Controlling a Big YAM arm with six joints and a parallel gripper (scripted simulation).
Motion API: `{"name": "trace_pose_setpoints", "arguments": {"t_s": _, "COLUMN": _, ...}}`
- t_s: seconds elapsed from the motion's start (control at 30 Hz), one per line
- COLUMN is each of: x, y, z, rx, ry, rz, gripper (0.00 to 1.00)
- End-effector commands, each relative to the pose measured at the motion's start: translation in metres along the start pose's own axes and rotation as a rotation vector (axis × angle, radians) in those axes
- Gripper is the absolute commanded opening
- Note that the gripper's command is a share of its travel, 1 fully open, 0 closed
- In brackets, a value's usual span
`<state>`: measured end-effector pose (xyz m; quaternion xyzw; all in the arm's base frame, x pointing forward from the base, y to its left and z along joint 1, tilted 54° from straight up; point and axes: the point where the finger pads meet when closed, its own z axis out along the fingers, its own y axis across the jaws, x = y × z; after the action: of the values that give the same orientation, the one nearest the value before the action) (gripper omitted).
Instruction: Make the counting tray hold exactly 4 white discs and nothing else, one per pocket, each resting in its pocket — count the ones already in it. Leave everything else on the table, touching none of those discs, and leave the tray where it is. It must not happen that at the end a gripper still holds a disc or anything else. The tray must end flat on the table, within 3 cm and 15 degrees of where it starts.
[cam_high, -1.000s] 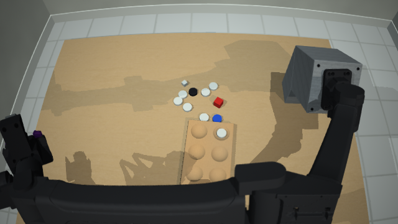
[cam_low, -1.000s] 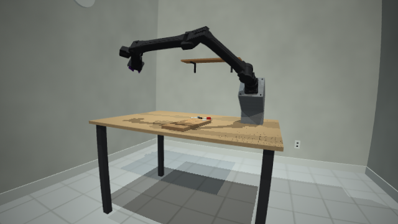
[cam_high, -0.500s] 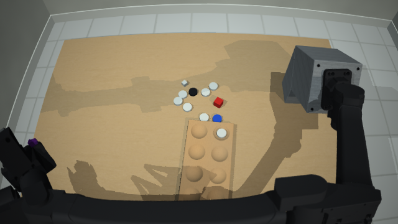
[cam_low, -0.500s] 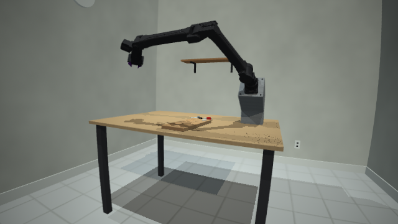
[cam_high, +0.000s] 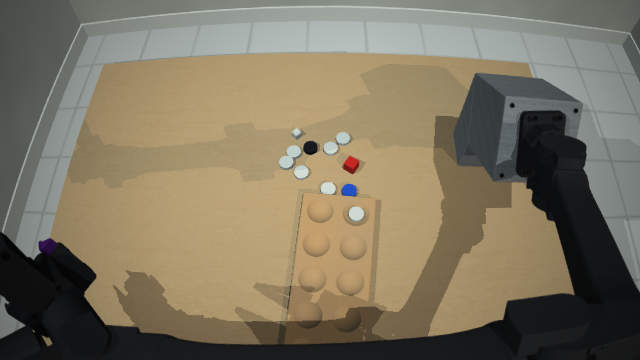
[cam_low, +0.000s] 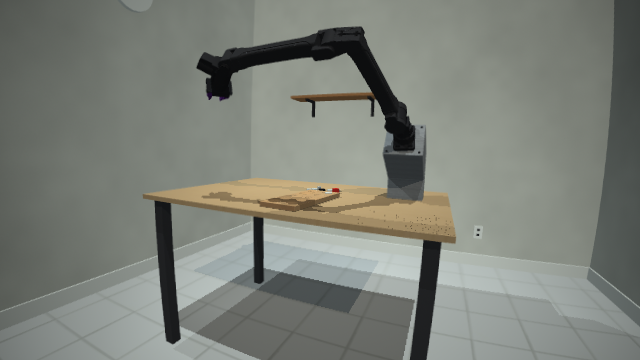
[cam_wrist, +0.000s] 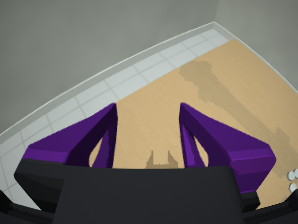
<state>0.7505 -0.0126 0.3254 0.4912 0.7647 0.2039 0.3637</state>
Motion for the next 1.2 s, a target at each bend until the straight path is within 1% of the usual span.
{"name": "trace_pose_setpoints", "arguments": {"t_s": 0.0, "x": -0.002, "y": 0.023, "z": -0.037, "rx": -0.092, "ry": -0.034, "rz": -0.120, "gripper": 0.45}}
{"name": "trace_pose_setpoints", "arguments": {"t_s": 0.13, "x": -0.002, "y": 0.023, "z": -0.037, "rx": -0.092, "ry": -0.034, "rz": -0.120, "gripper": 0.45}}
{"name": "trace_pose_setpoints", "arguments": {"t_s": 0.17, "x": -0.004, "y": 0.026, "z": -0.055, "rx": -0.131, "ry": -0.059, "rz": -0.187, "gripper": 0.45}}
{"name": "trace_pose_setpoints", "arguments": {"t_s": 0.33, "x": -0.004, "y": 0.026, "z": -0.055, "rx": -0.131, "ry": -0.059, "rz": -0.187, "gripper": 0.45}}
{"name": "trace_pose_setpoints", "arguments": {"t_s": 0.37, "x": -0.005, "y": 0.028, "z": -0.075, "rx": -0.170, "ry": -0.087, "rz": -0.256, "gripper": 0.45}}
{"name": "trace_pose_setpoints", "arguments": {"t_s": 0.53, "x": -0.005, "y": 0.028, "z": -0.075, "rx": -0.170, "ry": -0.087, "rz": -0.256, "gripper": 0.45}}
{"name": "trace_pose_setpoints", "arguments": {"t_s": 0.57, "x": -0.006, "y": 0.030, "z": -0.095, "rx": -0.208, "ry": -0.118, "rz": -0.327, "gripper": 0.45}}
{"name": "trace_pose_setpoints", "arguments": {"t_s": 0.73, "x": -0.006, "y": 0.030, "z": -0.095, "rx": -0.207, "ry": -0.119, "rz": -0.327, "gripper": 0.45}}
{"name": "trace_pose_setpoints", "arguments": {"t_s": 0.77, "x": -0.007, "y": 0.030, "z": -0.115, "rx": -0.244, "ry": -0.154, "rz": -0.399, "gripper": 0.45}}
{"name": "trace_pose_setpoints", "arguments": {"t_s": 0.93, "x": -0.007, "y": 0.030, "z": -0.115, "rx": -0.244, "ry": -0.154, "rz": -0.399, "gripper": 0.45}}
{"name": "trace_pose_setpoints", "arguments": {"t_s": 0.97, "x": -0.007, "y": 0.030, "z": -0.136, "rx": -0.280, "ry": -0.194, "rz": -0.472, "gripper": 0.45}}
{"name": "trace_pose_setpoints", "arguments": {"t_s": 1.13, "x": -0.007, "y": 0.030, "z": -0.136, "rx": -0.279, "ry": -0.194, "rz": -0.472, "gripper": 0.45}}
{"name": "trace_pose_setpoints", "arguments": {"t_s": 1.17, "x": -0.007, "y": 0.028, "z": -0.157, "rx": -0.313, "ry": -0.237, "rz": -0.546, "gripper": 0.45}}
